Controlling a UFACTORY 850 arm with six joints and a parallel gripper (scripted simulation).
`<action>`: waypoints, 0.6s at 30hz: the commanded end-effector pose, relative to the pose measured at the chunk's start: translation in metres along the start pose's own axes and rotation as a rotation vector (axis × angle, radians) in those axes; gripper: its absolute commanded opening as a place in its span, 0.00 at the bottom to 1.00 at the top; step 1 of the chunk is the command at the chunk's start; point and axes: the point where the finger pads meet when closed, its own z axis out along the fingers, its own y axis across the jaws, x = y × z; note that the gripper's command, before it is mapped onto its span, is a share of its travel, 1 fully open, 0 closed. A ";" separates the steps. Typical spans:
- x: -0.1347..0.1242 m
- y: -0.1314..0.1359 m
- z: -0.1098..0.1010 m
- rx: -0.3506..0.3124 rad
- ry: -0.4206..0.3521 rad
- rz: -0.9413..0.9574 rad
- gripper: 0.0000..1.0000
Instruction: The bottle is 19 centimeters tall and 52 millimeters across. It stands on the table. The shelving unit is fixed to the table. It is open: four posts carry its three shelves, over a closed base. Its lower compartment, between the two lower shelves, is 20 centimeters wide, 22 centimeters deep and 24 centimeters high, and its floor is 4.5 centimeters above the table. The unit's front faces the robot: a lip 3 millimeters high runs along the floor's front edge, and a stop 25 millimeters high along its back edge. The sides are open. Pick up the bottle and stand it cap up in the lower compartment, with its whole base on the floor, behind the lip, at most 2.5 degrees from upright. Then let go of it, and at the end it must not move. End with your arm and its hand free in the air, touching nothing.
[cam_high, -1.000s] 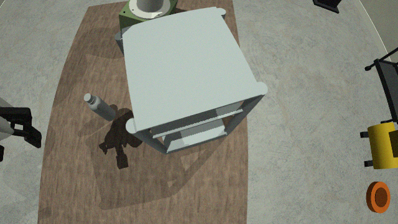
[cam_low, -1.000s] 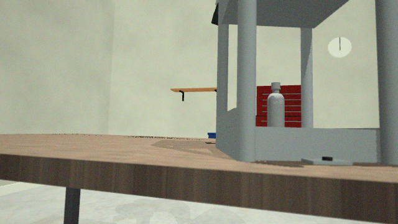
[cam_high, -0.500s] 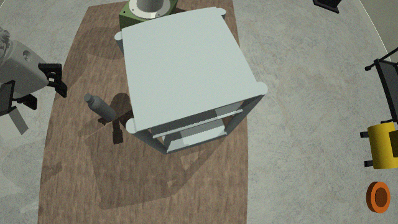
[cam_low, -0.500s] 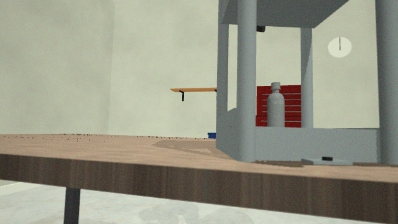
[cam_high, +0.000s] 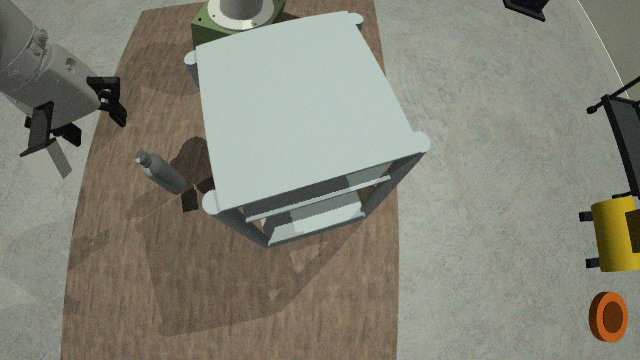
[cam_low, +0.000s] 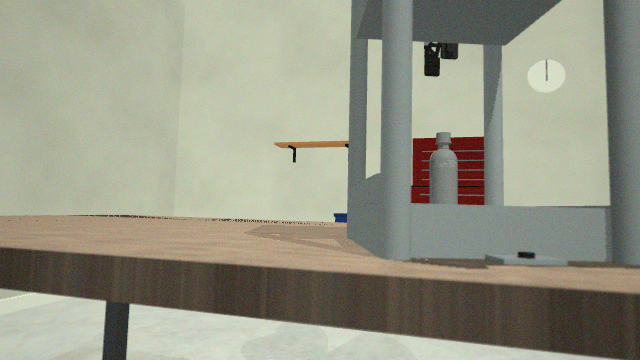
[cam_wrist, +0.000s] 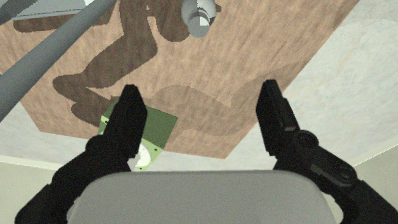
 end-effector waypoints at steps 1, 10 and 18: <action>-0.004 -0.002 0.001 0.002 -0.003 0.002 1.00; -0.005 -0.002 0.001 0.003 -0.004 0.002 1.00; -0.005 -0.002 0.001 0.003 -0.004 0.002 0.74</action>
